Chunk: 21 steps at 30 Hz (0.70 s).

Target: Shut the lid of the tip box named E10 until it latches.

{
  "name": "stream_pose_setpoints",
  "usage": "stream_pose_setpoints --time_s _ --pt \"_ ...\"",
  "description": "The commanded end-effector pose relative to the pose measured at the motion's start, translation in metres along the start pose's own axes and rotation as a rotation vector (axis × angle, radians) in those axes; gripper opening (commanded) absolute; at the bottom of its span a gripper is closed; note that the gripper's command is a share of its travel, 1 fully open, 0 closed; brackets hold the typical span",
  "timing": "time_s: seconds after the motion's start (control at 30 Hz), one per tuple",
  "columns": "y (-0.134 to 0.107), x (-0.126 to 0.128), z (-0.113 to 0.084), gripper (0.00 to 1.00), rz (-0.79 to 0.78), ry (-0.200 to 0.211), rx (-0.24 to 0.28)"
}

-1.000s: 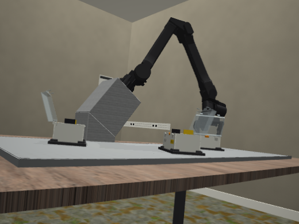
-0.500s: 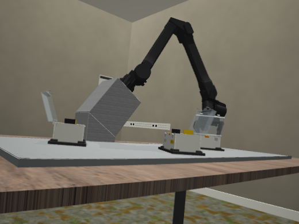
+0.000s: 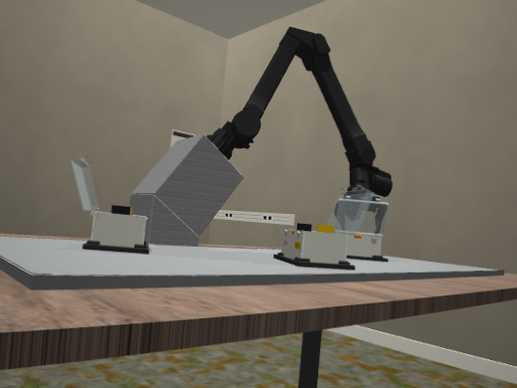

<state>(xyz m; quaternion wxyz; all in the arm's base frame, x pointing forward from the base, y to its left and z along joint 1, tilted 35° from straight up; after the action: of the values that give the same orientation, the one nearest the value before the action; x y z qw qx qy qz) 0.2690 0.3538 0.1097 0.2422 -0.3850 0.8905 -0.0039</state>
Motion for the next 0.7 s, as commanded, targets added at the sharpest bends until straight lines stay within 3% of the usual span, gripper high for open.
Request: stream_pose_setpoints --time_s 0.0,0.2,0.27,0.67 --pt "-0.016 -0.01 -0.029 1.0 0.007 -0.031 -0.001" --pt "-0.031 -0.01 -0.057 1.0 0.009 -0.038 -0.001" --pt "-0.031 -0.01 -0.057 1.0 0.009 -0.038 -0.001" --pt "-0.062 -0.011 -0.116 1.0 0.013 -0.058 -0.001"
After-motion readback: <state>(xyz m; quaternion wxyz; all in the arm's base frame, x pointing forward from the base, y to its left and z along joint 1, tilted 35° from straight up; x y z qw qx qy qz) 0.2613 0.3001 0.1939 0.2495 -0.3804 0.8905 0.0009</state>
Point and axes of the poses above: the point where the finger pads meet when closed, its own z axis out along the fingers, its own x axis across the jaws, y = z × x, the point moved 2 cm from there along -z, back along the fingers, and after that the axes turned 10 degrees about -z, right-handed, at the moved point
